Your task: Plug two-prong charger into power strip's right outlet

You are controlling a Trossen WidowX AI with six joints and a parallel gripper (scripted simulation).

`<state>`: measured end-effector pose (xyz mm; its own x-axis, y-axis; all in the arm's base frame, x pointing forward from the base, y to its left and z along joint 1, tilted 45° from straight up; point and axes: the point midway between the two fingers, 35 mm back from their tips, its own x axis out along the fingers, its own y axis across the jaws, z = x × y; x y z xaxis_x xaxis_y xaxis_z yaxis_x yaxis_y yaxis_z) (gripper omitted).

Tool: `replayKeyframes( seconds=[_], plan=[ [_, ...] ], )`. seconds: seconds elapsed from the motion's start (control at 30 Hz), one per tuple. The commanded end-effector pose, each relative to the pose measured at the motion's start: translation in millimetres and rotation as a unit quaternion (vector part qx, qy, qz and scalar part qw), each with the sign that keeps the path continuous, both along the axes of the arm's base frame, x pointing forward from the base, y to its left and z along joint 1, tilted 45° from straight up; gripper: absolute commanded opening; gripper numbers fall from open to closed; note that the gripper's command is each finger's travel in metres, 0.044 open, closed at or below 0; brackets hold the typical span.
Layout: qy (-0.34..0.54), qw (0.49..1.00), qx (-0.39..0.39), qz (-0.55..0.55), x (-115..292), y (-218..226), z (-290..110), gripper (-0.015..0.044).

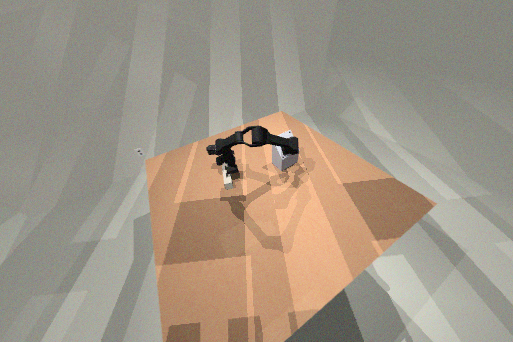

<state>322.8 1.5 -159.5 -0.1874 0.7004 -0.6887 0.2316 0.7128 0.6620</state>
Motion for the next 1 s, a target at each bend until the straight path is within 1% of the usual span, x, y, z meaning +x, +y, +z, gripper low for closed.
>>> replayKeyframes(
  seconds=[0.0,0.97],
  plan=[
    [-0.018,1.000,-0.003,-0.001,13.3,-0.6,-3.8,0.0000],
    [-0.018,1.000,-0.003,-0.001,10.1,0.6,-3.9,0.0000]
  ],
)
